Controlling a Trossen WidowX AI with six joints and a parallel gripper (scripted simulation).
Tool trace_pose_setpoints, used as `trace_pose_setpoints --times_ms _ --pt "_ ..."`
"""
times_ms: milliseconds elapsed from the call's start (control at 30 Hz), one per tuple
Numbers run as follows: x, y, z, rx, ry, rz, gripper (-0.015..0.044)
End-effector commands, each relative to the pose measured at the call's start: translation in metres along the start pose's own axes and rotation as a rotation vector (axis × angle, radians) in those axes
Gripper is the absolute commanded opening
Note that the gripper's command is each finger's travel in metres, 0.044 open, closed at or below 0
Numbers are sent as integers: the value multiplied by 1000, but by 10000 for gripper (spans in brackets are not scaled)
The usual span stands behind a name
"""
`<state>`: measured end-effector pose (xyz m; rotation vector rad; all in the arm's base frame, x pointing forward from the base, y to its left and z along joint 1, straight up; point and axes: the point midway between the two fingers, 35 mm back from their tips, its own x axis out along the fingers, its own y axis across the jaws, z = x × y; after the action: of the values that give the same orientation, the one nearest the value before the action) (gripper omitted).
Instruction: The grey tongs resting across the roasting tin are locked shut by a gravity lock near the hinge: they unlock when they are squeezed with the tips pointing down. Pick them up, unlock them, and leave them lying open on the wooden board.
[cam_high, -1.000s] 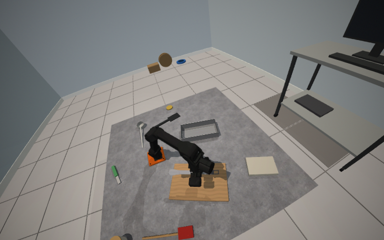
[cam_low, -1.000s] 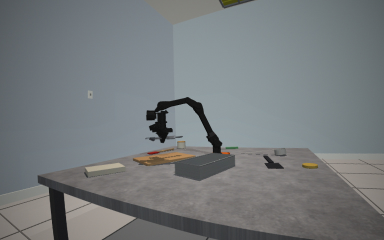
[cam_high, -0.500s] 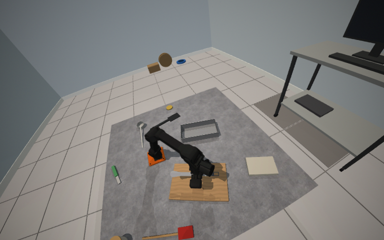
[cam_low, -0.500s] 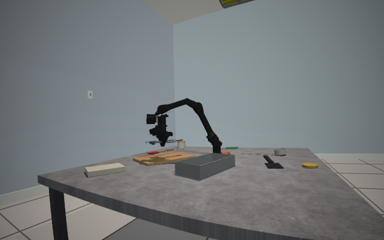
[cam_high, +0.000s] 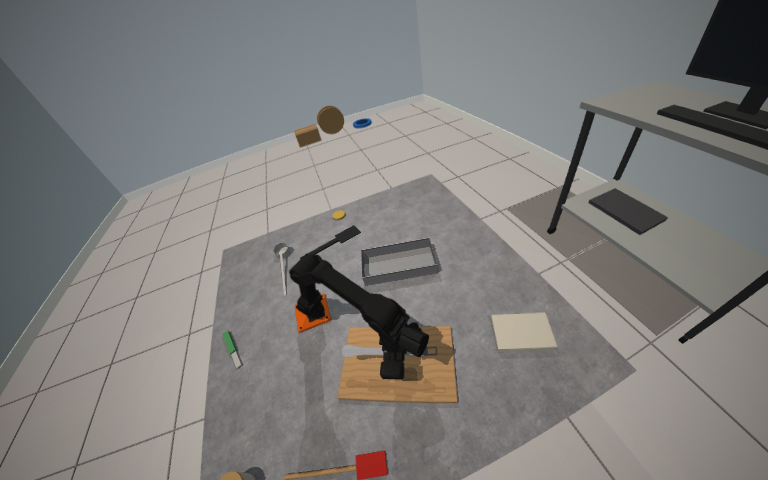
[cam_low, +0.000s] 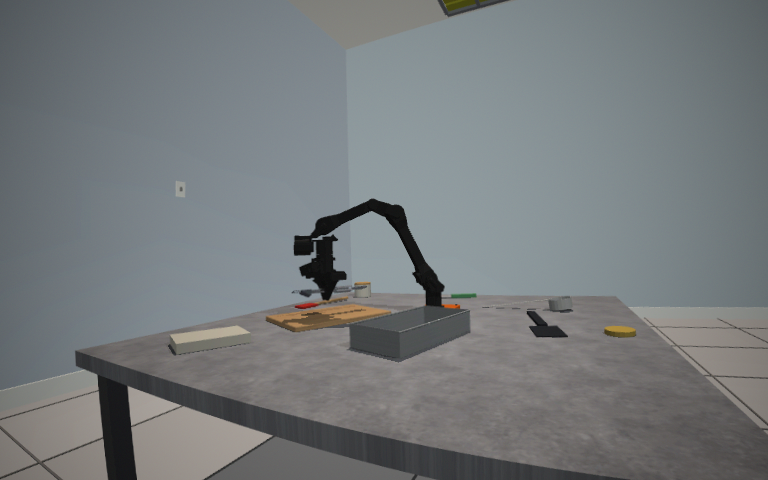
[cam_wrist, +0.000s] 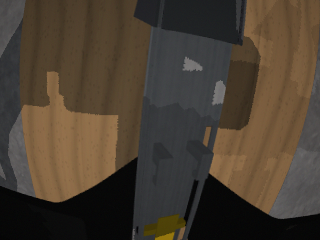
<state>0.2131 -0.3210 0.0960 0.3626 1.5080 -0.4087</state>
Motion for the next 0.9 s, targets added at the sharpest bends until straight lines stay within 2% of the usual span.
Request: trace_pose_setpoints --times_ms 0,400,867 --pt "8 0 -2 -6 6 -1 -150" --pt "19 1 -4 -6 6 0 -150" --pt "16 2 -3 0 2 1 217"
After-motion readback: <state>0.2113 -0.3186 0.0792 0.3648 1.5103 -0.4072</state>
